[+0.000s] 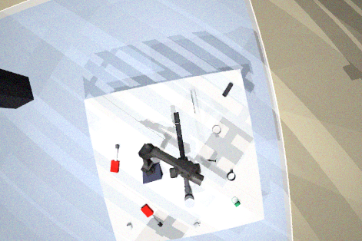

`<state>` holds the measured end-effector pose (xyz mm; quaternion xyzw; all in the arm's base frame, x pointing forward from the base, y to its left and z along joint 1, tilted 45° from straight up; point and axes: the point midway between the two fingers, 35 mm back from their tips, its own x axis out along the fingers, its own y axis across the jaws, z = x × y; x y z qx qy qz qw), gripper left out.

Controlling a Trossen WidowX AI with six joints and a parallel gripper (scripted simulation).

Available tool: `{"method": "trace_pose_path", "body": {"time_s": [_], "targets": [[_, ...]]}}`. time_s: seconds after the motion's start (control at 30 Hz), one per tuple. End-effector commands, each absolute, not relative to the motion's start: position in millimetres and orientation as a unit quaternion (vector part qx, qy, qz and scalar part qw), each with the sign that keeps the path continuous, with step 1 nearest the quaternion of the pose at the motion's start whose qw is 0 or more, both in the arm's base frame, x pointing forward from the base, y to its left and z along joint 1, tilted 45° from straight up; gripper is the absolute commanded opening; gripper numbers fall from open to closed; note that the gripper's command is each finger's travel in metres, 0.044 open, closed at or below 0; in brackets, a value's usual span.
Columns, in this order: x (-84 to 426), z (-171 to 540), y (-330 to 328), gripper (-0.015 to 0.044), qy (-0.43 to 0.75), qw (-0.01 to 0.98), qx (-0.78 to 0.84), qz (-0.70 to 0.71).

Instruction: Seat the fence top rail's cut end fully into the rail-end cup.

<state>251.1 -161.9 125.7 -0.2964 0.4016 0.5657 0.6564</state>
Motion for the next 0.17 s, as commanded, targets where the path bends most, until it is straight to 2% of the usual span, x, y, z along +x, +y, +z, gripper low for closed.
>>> {"method": "trace_pose_path", "body": {"time_s": [0.0, 0.13], "targets": [[250.4, 126.1, -162.2, 0.044, 0.405, 0.656, -0.295, 0.565], [250.4, 126.1, -162.2, 0.044, 0.405, 0.656, -0.295, 0.565]]}}
